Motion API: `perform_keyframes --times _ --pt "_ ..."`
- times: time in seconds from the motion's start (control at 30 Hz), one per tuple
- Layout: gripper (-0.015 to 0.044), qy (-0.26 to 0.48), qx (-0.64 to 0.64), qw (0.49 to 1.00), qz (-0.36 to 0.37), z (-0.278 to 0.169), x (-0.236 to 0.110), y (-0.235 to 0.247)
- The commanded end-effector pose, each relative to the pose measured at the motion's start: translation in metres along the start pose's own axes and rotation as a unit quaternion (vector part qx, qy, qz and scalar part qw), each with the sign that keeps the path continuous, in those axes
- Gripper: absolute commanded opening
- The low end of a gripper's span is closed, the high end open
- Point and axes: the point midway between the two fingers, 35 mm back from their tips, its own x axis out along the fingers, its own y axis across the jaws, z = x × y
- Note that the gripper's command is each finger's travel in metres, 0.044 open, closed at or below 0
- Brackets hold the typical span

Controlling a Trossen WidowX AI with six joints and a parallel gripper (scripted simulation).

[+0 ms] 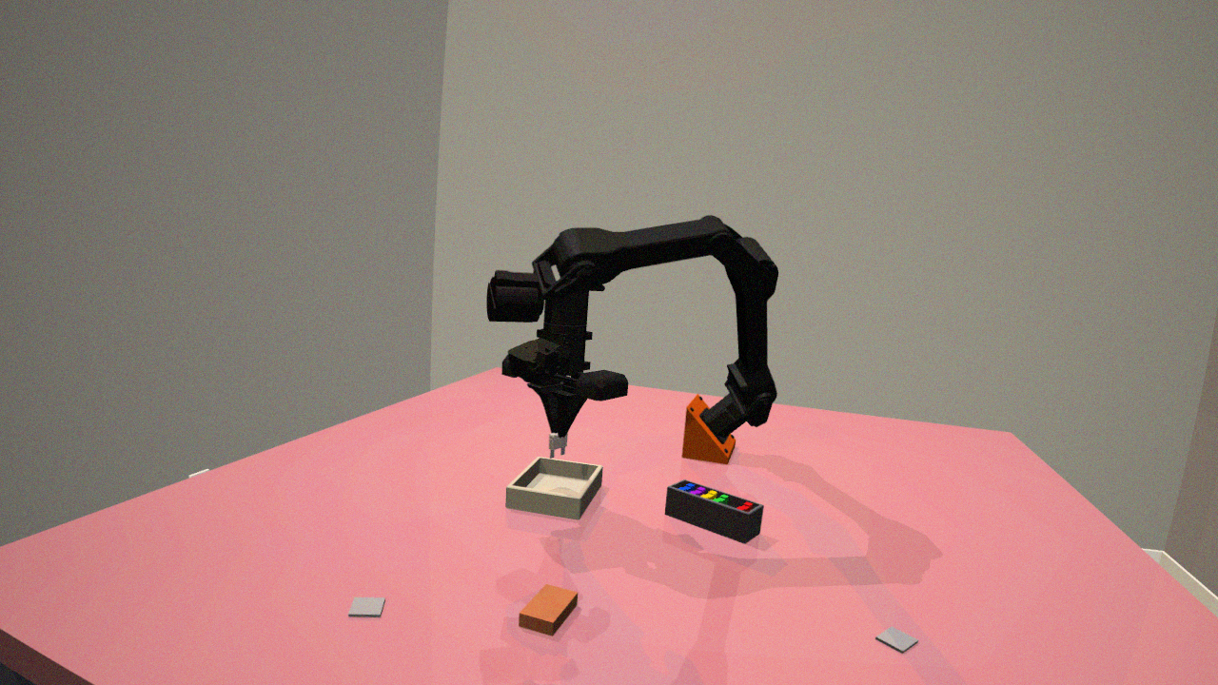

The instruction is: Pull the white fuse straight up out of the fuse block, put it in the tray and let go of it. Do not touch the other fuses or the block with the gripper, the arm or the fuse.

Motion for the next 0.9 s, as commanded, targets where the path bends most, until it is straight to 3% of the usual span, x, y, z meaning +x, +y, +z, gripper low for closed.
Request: perform_keyframes --times 0.0,0.6,0.87 --pt "0.0000 0.002 0.001 1.000 0.001 0.000 0.009 0.000" --pt "0.0000 0.002 0.001 1.000 0.001 -0.001 0.033 0.000" --pt "0.0210 0.002 0.000 1.000 -0.001 -0.001 0.030 0.000"
